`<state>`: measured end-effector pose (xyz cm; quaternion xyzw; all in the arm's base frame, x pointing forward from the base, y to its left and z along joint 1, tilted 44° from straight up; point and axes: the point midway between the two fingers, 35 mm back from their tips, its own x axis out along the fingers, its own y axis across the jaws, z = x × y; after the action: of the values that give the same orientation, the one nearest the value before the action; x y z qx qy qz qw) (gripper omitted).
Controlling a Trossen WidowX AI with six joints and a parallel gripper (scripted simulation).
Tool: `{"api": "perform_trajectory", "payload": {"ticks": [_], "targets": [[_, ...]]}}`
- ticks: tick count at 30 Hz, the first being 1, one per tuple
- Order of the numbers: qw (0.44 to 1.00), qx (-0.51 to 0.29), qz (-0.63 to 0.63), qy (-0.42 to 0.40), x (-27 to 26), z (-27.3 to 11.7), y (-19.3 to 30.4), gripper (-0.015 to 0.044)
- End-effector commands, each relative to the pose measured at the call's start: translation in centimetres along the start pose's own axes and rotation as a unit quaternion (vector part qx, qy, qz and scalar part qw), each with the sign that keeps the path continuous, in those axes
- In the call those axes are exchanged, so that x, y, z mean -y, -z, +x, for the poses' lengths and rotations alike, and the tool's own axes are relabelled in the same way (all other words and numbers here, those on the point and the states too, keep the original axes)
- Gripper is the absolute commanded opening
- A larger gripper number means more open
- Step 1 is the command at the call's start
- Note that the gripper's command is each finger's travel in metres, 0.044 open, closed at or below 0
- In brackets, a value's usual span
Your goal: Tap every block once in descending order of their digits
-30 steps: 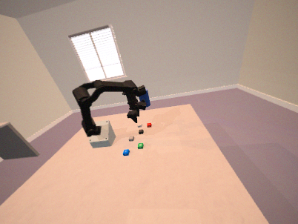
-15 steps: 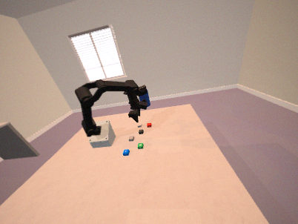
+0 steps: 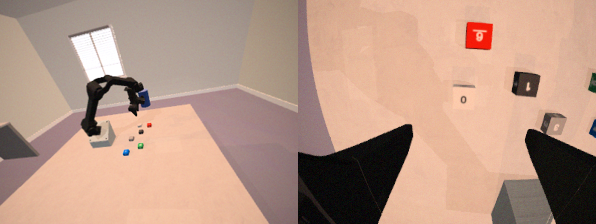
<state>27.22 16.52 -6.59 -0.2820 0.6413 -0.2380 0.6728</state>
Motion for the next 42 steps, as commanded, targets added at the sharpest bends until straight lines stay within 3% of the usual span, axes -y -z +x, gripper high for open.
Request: {"api": "perform_trajectory", "payload": {"ticks": [1,18,26,42], "targets": [[1.0,-0.001,0.011,-0.002,-0.5,0.0,-0.1,0.04],[1.0,-0.001,0.011,-0.002,-0.5,0.0,-0.1,0.04],[1.0,0.0,0.012,-0.001,1.7,0.0,-7.0,0.04],[1.0,0.0,0.012,-0.001,1.8,0.0,-7.1,0.04]]}}
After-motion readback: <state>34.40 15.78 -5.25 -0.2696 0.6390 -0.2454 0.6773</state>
